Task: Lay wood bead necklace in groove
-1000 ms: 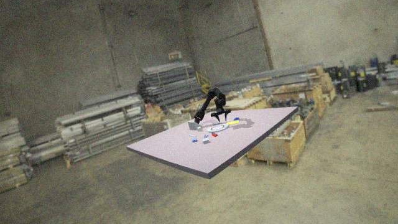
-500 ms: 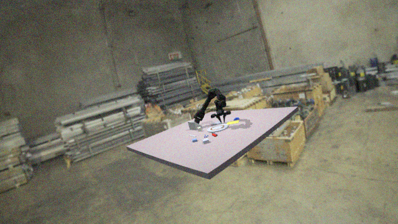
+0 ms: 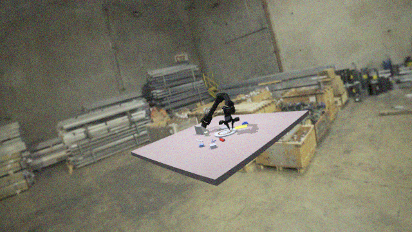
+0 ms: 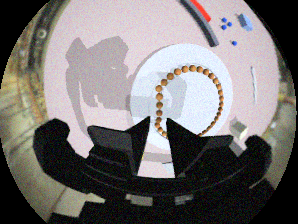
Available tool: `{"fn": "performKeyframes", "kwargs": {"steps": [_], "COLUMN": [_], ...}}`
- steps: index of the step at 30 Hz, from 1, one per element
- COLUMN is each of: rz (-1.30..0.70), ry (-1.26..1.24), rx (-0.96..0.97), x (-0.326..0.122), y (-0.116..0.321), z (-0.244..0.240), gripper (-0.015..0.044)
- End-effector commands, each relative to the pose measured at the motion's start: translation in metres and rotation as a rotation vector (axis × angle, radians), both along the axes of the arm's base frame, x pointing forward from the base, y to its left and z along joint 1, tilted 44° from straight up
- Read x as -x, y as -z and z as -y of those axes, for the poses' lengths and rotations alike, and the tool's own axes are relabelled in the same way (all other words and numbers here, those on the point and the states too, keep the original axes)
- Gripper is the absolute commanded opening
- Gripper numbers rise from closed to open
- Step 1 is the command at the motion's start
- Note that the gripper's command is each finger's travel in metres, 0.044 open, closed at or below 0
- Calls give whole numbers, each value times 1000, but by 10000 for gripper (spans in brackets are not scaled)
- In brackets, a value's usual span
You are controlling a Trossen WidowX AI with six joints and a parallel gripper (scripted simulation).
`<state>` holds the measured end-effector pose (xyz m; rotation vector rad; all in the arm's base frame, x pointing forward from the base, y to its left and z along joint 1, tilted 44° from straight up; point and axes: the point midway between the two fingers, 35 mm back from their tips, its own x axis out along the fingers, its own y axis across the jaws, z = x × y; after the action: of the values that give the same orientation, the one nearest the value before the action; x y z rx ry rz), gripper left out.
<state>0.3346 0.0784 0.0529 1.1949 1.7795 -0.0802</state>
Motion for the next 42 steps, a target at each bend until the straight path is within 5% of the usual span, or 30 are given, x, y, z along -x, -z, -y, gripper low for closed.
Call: {"fn": "performKeyframes", "kwargs": {"steps": [1,7,42], "rz": [-7,-2,-2], "ry": [2,-1,-1], "rx": [-6,-1,-1], "x": [2,1,1], "y": [3,1,1], "z": [-4,-2,-2], "gripper": [120,0,0]}}
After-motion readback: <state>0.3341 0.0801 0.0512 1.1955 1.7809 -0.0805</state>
